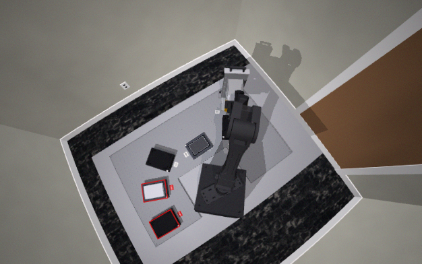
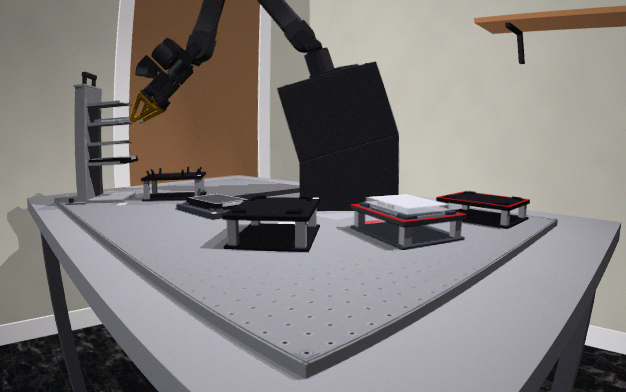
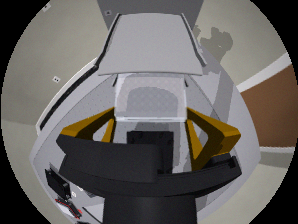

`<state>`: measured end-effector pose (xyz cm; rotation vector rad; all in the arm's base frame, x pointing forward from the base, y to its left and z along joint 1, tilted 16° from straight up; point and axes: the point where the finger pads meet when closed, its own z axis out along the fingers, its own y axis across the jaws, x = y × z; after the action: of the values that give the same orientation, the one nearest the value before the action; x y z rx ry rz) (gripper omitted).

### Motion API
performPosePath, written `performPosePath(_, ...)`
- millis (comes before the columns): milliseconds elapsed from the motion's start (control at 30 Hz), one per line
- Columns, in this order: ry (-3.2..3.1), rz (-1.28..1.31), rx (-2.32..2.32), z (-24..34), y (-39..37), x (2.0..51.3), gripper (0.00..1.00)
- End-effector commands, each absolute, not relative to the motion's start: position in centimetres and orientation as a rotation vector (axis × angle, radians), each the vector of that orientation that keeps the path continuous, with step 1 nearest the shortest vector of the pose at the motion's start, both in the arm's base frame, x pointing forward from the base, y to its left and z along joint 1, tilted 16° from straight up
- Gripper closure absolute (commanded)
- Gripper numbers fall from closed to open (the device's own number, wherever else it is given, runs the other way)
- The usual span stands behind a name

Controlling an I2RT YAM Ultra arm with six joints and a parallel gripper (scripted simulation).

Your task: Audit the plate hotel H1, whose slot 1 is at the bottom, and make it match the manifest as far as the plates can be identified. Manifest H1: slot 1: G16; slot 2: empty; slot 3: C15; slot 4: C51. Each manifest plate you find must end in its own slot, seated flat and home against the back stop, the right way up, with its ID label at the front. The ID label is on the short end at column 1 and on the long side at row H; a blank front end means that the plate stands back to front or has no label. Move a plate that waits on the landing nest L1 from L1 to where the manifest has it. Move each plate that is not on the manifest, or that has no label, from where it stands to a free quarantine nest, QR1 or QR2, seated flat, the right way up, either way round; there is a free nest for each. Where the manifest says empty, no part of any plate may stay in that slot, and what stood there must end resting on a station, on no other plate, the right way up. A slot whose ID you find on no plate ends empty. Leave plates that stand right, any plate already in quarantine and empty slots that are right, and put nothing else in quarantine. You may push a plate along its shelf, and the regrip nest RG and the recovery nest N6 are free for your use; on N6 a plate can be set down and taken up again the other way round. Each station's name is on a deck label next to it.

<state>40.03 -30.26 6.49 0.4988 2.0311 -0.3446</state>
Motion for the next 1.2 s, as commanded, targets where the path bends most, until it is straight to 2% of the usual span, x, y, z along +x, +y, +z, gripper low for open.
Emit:
performPosePath(0,2.017,-0.349,0.491,7.1,-30.1,39.9,0.14)
performPosePath(1167,2.019,-0.348,0.492,5.9,-28.3,36.5,0.14)
